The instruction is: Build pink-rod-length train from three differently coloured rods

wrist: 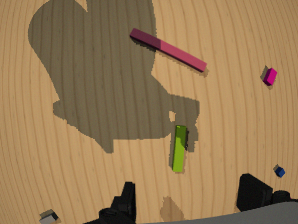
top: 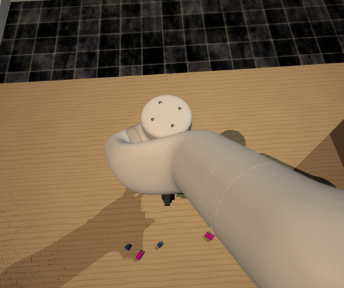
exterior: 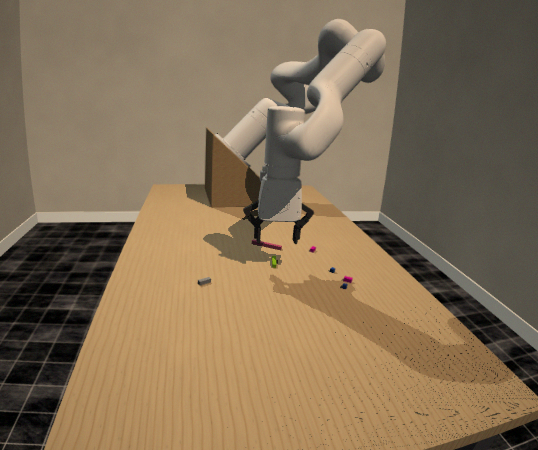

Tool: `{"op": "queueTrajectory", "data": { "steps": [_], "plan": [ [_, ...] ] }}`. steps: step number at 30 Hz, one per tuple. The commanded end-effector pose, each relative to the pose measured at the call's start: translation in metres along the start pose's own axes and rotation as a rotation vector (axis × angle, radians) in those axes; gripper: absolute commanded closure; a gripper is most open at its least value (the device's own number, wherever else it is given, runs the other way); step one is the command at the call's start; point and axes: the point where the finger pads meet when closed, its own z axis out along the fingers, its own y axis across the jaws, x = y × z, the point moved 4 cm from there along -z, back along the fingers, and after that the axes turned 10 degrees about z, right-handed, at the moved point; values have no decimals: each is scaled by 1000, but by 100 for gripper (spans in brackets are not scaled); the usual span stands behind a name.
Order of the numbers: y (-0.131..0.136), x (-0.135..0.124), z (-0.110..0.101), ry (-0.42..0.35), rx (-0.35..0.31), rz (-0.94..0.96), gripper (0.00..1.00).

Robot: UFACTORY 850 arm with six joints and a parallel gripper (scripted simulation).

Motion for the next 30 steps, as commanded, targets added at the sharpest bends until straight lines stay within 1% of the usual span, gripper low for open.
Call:
{"op": "queueTrajectory", "data": {
  "steps": [1,13,15,16,30],
  "plan": [
    [6,-2,-1,14,10,166,0],
    [19,-3,-2,12,13,506,0],
    [19,-3,-2,12,13,506,0],
    [22,-3,-2,11,13,583,0],
    [36,-4,-2,8,16,975,0]
  ]
}}
